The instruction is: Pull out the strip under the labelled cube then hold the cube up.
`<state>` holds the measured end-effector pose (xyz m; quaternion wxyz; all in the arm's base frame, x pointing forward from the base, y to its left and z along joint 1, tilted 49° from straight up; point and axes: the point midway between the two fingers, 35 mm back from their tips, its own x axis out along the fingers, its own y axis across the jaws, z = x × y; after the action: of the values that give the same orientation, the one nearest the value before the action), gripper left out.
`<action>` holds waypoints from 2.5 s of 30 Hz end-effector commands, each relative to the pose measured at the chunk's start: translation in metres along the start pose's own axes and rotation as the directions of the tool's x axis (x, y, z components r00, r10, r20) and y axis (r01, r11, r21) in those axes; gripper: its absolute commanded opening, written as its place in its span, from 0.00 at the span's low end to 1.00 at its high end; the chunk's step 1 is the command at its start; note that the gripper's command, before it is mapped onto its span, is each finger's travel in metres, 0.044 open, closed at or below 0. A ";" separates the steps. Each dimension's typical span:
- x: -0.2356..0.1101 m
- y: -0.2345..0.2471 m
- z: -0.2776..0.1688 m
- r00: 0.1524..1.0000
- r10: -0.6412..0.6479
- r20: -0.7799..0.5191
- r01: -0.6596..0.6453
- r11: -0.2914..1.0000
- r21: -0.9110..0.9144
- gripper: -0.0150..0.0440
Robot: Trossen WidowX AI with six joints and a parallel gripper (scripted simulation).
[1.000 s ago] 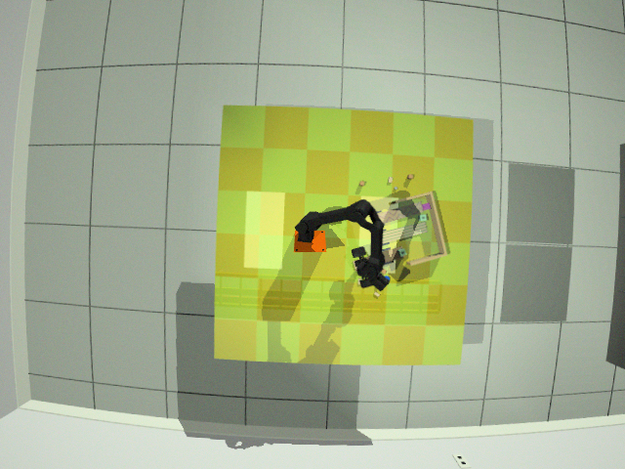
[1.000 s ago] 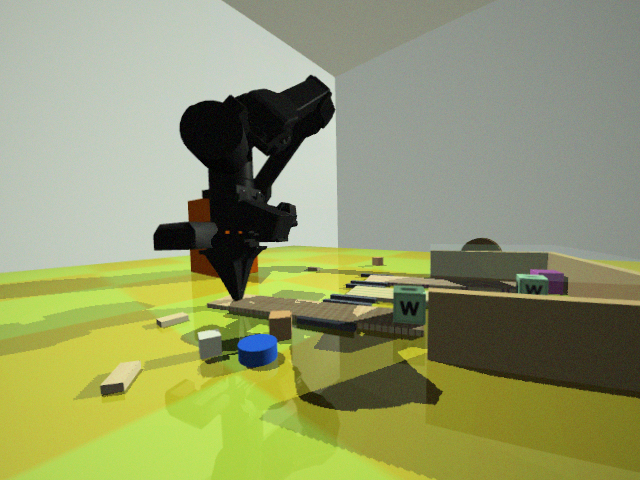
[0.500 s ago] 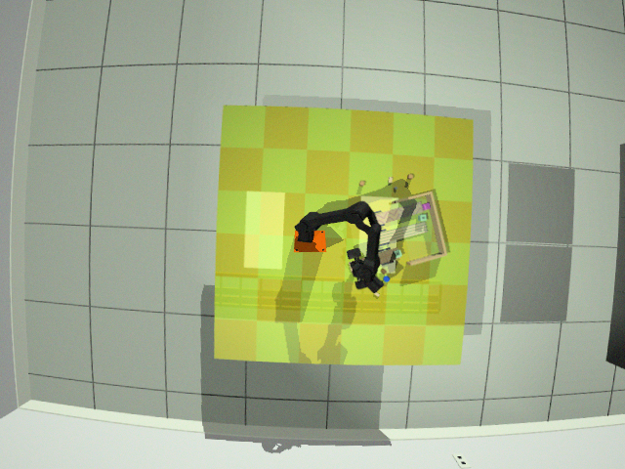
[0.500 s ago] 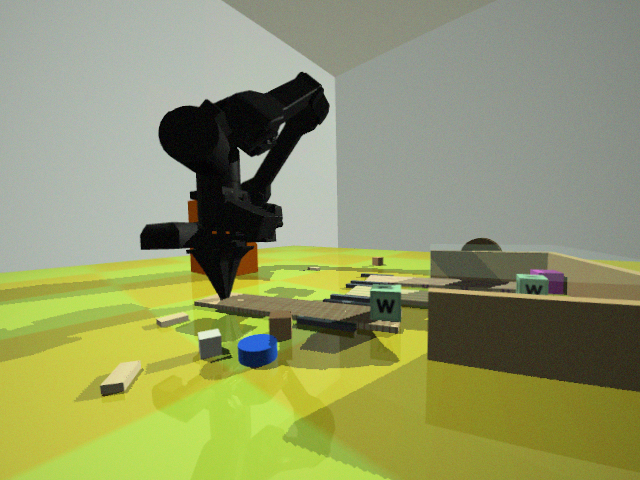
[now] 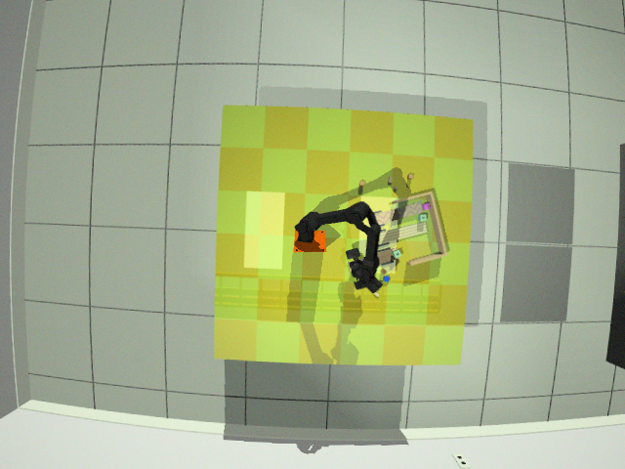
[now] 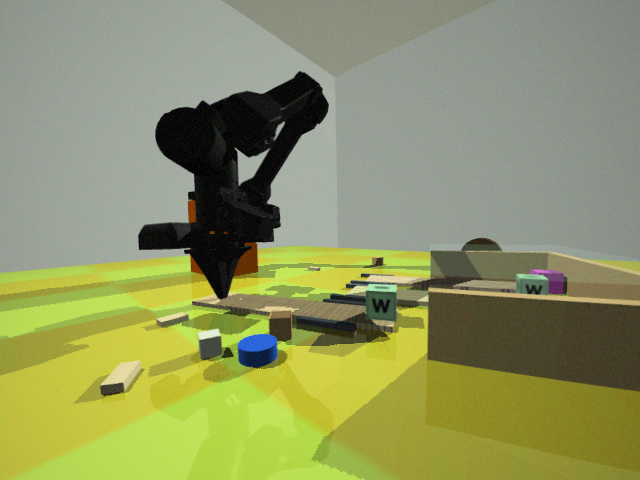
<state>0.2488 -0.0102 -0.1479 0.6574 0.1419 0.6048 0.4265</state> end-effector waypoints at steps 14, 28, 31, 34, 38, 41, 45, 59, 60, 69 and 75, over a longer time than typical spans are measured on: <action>0.006 0.006 -0.008 0.999 0.016 -0.029 -0.016 1.000 0.007 0.25; -0.042 -0.002 0.002 0.999 0.014 -0.029 -0.014 1.000 0.007 0.25; -0.042 0.000 0.003 0.999 0.014 -0.029 -0.014 1.000 -0.006 0.30; -0.041 0.001 0.021 0.999 0.014 -0.029 -0.017 0.995 -0.093 0.43; -0.041 0.002 0.032 0.999 0.015 -0.028 -0.017 0.995 -0.094 0.61; -0.042 0.003 0.043 1.000 0.015 -0.028 -0.018 0.995 -0.094 0.74; -0.043 0.003 0.055 1.000 0.015 -0.027 -0.018 0.995 -0.094 0.92; -0.048 0.005 0.099 1.000 0.016 -0.026 -0.018 0.995 -0.095 1.00; -0.049 0.005 0.102 1.000 0.016 -0.026 -0.018 0.995 -0.096 1.00; -0.054 0.006 0.132 1.000 0.016 -0.025 -0.018 0.995 -0.096 1.00; -0.056 0.006 0.152 1.000 0.016 -0.025 -0.019 0.995 -0.097 1.00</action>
<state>0.3796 -0.0024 -0.0734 0.6539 0.1072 0.5897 0.4617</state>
